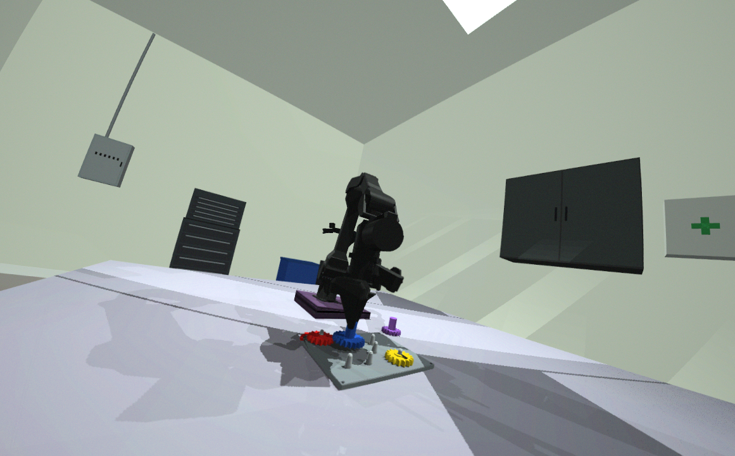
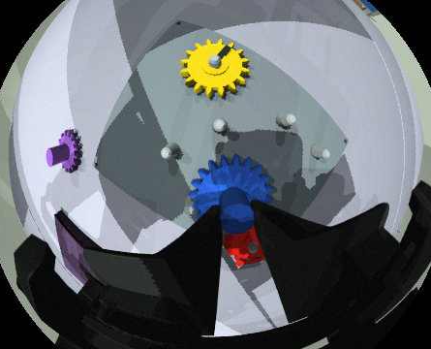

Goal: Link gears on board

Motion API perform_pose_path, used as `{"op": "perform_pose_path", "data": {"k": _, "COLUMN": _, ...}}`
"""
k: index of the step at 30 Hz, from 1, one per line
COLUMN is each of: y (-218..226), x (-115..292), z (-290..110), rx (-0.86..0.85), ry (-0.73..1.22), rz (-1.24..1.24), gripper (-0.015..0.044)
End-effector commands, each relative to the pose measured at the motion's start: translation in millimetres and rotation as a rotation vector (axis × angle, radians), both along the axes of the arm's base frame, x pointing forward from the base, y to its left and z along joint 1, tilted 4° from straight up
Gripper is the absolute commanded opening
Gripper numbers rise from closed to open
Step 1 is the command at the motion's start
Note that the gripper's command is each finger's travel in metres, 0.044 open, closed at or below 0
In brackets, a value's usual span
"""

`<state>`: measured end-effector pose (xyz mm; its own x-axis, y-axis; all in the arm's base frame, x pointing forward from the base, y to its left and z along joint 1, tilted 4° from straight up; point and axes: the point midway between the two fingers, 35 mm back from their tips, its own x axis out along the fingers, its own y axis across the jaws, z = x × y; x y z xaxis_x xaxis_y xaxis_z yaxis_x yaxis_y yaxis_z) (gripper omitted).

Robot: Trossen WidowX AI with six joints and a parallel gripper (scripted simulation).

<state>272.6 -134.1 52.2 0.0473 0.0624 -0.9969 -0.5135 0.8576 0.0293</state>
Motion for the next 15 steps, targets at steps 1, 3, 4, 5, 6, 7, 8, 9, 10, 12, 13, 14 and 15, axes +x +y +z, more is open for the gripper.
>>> {"op": "perform_pose_path", "data": {"k": 1, "y": -0.1, "x": -2.5, "z": -0.8, "rx": 0.002, "ry": 0.008, "rz": -0.077, "gripper": 0.0000}}
{"op": "perform_pose_path", "data": {"k": 3, "y": -0.9, "x": -2.8, "z": -0.6, "rx": 0.004, "ry": 0.011, "rz": -0.115, "gripper": 0.0000}}
{"op": "perform_pose_path", "data": {"k": 4, "y": -1.4, "x": -2.8, "z": -0.5, "rx": 0.004, "ry": 0.012, "rz": -0.134, "gripper": 0.0000}}
{"op": "perform_pose_path", "data": {"k": 5, "y": -1.8, "x": -2.7, "z": -0.4, "rx": 0.005, "ry": 0.013, "rz": -0.151, "gripper": 0.0000}}
{"op": "perform_pose_path", "data": {"k": 6, "y": -2.2, "x": -2.5, "z": -0.3, "rx": 0.006, "ry": 0.014, "rz": -0.167, "gripper": 0.0000}}
{"op": "perform_pose_path", "data": {"k": 7, "y": -2.5, "x": -2.1, "z": -0.2, "rx": 0.007, "ry": 0.015, "rz": -0.182, "gripper": 0.0000}}
{"op": "perform_pose_path", "data": {"k": 8, "y": -2.7, "x": -1.8, "z": -0.2, "rx": 0.007, "ry": 0.016, "rz": -0.195, "gripper": 0.0000}}
{"op": "perform_pose_path", "data": {"k": 9, "y": -2.8, "x": -1.4, "z": -0.1, "rx": 0.008, "ry": 0.016, "rz": -0.206, "gripper": 0.0000}}
{"op": "perform_pose_path", "data": {"k": 10, "y": -2.8, "x": -0.9, "z": 0.0, "rx": 0.008, "ry": 0.017, "rz": -0.215, "gripper": 0.0000}}
{"op": "perform_pose_path", "data": {"k": 12, "y": -2.3, "x": 0.0, "z": -0.1, "rx": 0.009, "ry": 0.018, "rz": -0.231, "gripper": 0.0000}}
{"op": "perform_pose_path", "data": {"k": 13, "y": -1.9, "x": 0.3, "z": -0.2, "rx": 0.009, "ry": 0.018, "rz": -0.232, "gripper": 0.0000}}
{"op": "perform_pose_path", "data": {"k": 14, "y": -1.5, "x": 0.4, "z": -0.3, "rx": 0.009, "ry": 0.018, "rz": -0.231, "gripper": 0.0000}}
{"op": "perform_pose_path", "data": {"k": 15, "y": -1.3, "x": 0.4, "z": -0.4, "rx": 0.009, "ry": 0.018, "rz": -0.229, "gripper": 0.0000}}
